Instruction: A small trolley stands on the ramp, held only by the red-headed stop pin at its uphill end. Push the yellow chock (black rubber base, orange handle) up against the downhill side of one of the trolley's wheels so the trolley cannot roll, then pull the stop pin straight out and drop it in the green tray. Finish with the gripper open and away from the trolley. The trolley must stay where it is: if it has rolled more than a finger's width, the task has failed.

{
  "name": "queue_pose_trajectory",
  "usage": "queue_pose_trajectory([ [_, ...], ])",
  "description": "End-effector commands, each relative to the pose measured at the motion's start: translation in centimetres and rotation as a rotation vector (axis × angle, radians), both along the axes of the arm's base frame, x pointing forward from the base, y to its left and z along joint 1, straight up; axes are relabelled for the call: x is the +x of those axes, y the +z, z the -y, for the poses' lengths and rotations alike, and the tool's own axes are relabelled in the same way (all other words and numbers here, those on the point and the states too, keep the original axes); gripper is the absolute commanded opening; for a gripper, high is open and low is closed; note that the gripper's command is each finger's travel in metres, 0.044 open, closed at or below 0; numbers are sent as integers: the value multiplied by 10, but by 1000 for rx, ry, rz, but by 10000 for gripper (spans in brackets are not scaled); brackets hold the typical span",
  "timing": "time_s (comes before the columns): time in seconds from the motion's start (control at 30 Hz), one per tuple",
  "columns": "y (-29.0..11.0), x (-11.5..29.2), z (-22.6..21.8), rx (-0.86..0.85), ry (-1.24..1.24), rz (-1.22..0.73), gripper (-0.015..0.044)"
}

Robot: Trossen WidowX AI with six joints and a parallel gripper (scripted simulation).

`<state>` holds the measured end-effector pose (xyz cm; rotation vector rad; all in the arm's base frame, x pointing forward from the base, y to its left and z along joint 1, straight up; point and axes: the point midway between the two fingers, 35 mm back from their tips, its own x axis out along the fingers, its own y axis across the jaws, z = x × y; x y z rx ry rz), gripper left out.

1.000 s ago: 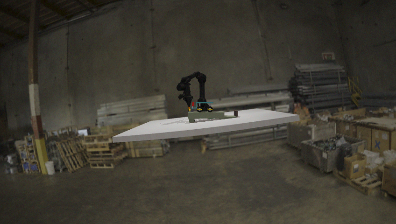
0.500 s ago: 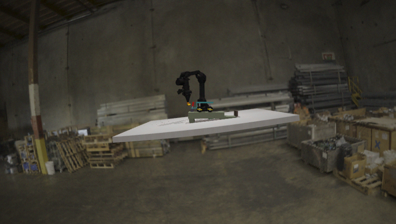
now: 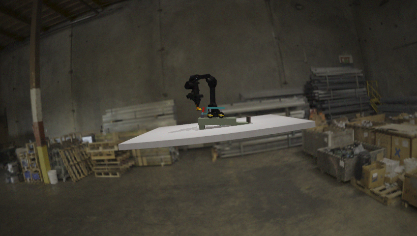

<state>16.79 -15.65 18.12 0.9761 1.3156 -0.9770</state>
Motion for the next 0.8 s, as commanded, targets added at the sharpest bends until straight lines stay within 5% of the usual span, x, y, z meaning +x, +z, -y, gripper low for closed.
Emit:
queue_pose_trajectory([
  [0.0,1,0,1,-6,125,-2,0],
  [0.77,1,0,1,-20,915,-14,0],
])
